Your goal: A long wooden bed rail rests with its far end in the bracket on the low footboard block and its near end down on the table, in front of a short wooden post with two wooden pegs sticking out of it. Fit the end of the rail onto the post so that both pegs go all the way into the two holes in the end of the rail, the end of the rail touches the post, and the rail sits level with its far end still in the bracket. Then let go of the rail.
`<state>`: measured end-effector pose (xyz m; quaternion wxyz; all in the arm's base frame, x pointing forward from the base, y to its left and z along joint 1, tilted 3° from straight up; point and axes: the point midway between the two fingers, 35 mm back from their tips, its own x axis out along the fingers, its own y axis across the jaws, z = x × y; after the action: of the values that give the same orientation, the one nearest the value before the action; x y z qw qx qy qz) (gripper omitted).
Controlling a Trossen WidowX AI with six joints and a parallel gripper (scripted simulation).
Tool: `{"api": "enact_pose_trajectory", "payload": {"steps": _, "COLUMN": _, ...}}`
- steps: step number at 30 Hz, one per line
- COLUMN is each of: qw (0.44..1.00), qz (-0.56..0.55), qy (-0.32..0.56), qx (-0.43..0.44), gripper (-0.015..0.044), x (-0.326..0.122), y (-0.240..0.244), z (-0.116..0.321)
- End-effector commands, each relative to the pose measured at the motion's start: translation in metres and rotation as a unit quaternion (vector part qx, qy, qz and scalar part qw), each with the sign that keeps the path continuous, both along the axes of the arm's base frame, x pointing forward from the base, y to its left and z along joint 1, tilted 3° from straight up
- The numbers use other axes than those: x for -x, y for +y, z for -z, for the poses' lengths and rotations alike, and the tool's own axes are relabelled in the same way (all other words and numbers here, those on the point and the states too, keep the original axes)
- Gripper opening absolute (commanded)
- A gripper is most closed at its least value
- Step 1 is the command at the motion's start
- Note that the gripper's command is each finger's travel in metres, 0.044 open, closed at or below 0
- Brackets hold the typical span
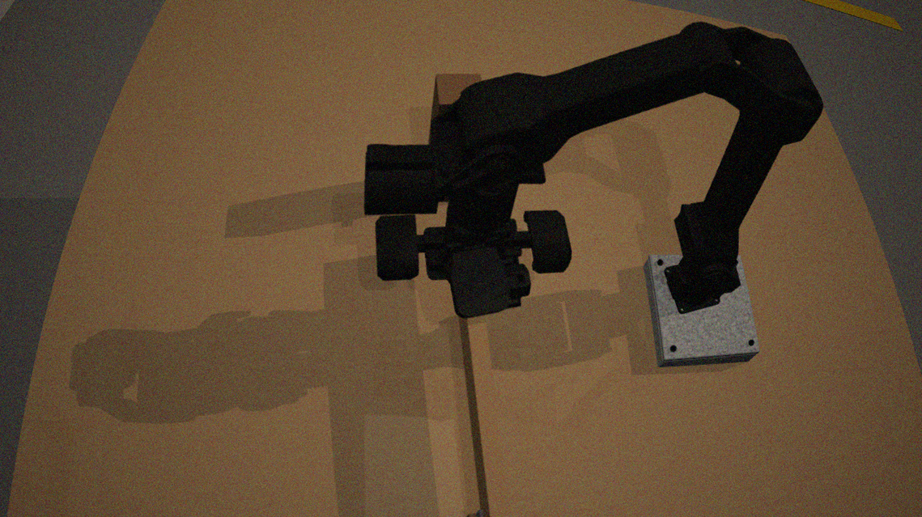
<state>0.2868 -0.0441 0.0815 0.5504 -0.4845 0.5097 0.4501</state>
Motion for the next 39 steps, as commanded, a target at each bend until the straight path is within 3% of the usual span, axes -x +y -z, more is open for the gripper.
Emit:
{"api": "enact_pose_trajectory", "payload": {"steps": 1, "qw": 1.000, "qz": 0.000, "qy": -0.004, "qx": 0.000, "gripper": 0.0000, "x": 0.000, "y": -0.001, "z": -0.002}}
{"api": "enact_pose_trajectory", "payload": {"steps": 39, "qw": 1.000, "qz": 0.000, "qy": -0.004, "qx": 0.000, "gripper": 0.0000, "x": 0.001, "y": -0.012, "z": -0.003}}
